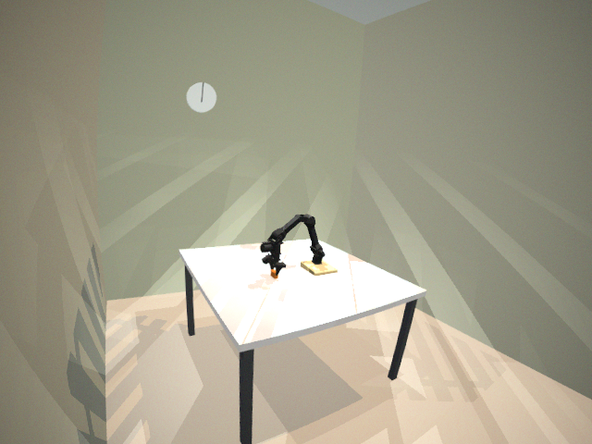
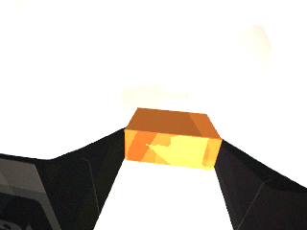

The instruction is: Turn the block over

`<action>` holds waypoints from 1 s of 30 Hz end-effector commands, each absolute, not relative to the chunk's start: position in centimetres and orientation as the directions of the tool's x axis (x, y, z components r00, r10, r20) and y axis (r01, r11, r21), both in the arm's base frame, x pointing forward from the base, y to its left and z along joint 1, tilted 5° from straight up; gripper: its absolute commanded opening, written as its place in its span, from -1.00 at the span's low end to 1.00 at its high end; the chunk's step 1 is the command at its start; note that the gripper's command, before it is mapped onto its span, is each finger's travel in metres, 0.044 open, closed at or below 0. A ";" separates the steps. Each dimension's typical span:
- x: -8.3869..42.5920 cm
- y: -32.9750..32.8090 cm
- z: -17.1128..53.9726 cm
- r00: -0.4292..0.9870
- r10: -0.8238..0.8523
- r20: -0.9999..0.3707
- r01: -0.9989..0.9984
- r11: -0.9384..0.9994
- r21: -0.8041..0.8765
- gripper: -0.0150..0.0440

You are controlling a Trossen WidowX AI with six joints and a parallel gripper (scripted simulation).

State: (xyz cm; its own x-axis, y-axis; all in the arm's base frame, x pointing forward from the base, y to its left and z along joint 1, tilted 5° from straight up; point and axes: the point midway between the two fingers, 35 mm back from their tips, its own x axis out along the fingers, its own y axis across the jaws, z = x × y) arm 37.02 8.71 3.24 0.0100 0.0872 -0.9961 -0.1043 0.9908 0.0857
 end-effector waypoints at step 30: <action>37.1 8.5 5.9 0.046 0.091 -0.995 -0.099 0.991 0.086 -0.49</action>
